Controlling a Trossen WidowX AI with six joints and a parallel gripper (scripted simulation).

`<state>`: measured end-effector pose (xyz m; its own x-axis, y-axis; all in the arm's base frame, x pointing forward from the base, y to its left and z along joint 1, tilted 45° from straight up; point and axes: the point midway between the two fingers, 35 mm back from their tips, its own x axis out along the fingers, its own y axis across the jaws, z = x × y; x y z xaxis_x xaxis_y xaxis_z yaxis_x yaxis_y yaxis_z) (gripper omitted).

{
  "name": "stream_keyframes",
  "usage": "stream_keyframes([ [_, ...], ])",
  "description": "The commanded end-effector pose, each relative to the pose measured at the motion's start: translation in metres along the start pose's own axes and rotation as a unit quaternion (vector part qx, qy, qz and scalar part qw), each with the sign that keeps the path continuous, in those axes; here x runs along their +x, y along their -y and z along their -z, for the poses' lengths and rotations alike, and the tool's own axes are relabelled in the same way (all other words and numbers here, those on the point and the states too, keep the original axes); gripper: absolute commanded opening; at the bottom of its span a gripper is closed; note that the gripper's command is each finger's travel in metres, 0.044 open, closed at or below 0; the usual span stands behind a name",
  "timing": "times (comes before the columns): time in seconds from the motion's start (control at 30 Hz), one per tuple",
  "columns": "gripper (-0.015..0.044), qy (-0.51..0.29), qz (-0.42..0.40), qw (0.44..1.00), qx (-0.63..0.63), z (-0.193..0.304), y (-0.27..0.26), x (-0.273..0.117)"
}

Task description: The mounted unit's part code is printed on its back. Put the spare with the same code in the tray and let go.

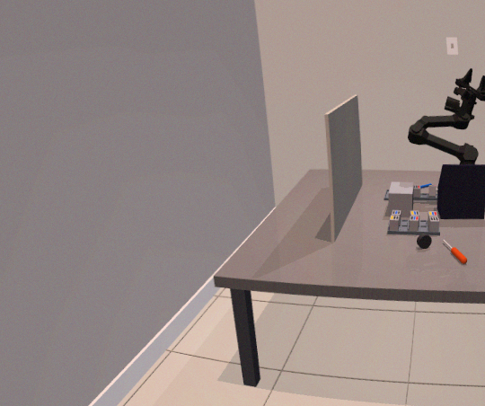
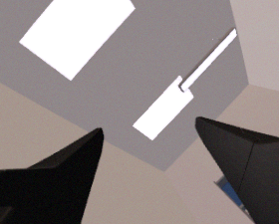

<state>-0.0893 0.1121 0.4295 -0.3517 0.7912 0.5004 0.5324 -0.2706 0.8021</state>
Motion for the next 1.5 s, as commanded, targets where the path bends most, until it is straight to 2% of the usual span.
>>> stream_keyframes([
  [0.0,0.0426,0.000,0.000,1.000,0.000,0.000,0.000,0.000],
  [0.23,0.0440,-0.016,0.007,1.000,-0.005,0.008,0.002,0.000],
  [0.43,0.0440,-0.161,0.060,0.984,-0.048,0.083,0.017,-0.011],
  [0.6,0.0440,-0.291,0.086,0.950,-0.079,0.145,0.022,-0.043],
  [0.8,0.0440,-0.446,0.093,0.884,-0.108,0.206,0.017,-0.106],
  [1.03,0.0440,-0.611,0.064,0.777,-0.138,0.246,-0.006,-0.205],
  [1.23,0.0440,-0.728,0.012,0.667,-0.157,0.246,-0.034,-0.296],
  [1.47,0.0440,-0.821,-0.066,0.540,-0.171,0.213,-0.067,-0.388],
])
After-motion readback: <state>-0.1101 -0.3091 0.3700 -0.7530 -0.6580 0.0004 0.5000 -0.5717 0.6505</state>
